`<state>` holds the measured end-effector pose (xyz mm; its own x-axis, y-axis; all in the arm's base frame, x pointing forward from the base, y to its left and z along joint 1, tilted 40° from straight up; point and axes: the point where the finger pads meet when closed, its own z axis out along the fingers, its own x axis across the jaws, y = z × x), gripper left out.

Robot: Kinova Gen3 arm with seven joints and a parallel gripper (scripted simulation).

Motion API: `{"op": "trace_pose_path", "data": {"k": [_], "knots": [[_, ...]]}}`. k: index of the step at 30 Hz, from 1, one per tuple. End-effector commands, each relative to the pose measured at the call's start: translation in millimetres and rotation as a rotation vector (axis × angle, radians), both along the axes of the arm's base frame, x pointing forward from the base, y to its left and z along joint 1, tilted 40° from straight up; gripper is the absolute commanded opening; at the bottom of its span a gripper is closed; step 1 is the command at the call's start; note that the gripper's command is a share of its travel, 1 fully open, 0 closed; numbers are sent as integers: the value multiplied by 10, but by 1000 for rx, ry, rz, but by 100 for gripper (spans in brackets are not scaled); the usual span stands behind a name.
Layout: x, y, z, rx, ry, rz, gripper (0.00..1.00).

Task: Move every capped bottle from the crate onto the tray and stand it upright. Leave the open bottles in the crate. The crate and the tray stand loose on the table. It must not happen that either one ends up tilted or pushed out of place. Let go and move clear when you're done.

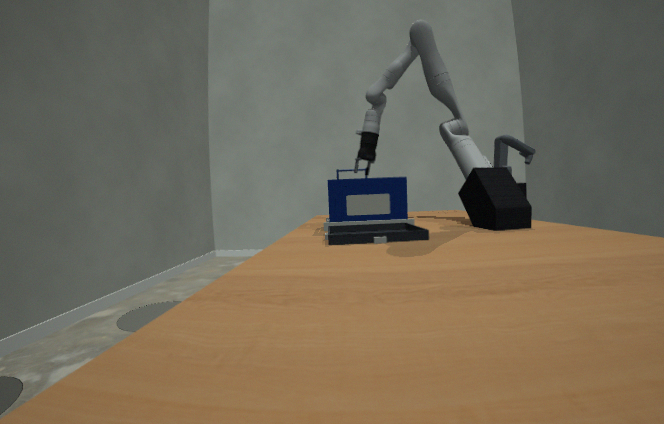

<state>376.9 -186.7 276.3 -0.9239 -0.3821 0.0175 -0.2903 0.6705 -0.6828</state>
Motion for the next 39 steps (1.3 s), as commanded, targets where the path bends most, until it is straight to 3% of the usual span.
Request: {"op": "trace_pose_path", "data": {"k": [1, 23, 39], "knots": [[28, 52, -16, -20, 5, -24, 100], [76, 543, -405, 61, -41, -239, 100], [136, 900, -700, 76, -63, -389, 100]]}}
